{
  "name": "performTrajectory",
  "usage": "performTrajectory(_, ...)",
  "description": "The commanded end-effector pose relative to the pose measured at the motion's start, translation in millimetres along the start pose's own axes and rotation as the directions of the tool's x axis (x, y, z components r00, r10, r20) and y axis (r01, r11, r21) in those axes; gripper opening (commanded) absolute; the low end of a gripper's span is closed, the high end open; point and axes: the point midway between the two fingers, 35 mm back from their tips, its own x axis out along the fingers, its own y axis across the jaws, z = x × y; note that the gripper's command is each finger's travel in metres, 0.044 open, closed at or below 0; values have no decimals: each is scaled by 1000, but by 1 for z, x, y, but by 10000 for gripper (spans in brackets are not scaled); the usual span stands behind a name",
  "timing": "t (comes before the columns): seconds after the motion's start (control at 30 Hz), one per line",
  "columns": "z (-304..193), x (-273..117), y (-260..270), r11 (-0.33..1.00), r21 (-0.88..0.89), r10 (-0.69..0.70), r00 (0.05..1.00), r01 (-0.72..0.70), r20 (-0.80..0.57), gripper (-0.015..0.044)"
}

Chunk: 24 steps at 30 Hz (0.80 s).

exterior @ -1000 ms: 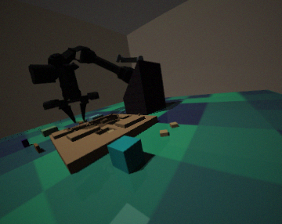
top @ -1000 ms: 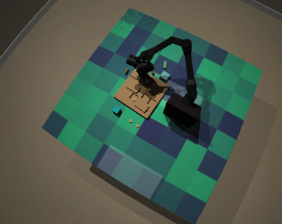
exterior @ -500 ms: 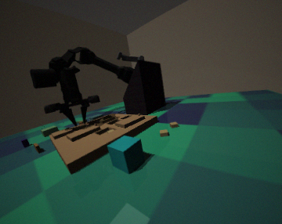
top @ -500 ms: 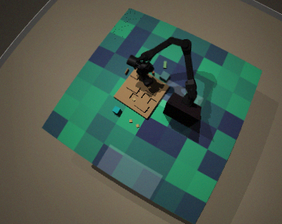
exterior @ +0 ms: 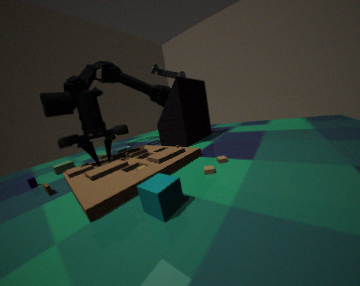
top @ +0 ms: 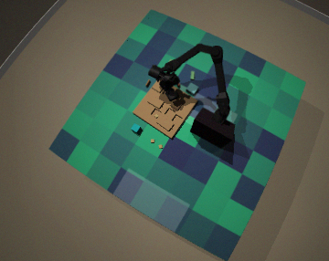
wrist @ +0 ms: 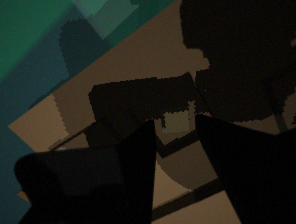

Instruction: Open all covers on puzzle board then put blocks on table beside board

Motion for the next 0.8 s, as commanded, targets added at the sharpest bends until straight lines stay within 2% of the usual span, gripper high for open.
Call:
performTrajectory(0.0, 0, 4, 0, 1000, -5, 1, 1000, -1, 4, 144)
performTrajectory(0.27, 1, 10, 0, 1000, -6, 1, 1000, -1, 4, 144)
performTrajectory(0.57, 0, 7, 0, 1000, 0, 1, 1000, -1, 0, 84)
performTrajectory(0.77, 0, 6, 0, 1000, 0, 1, 1000, -1, 0, 80)
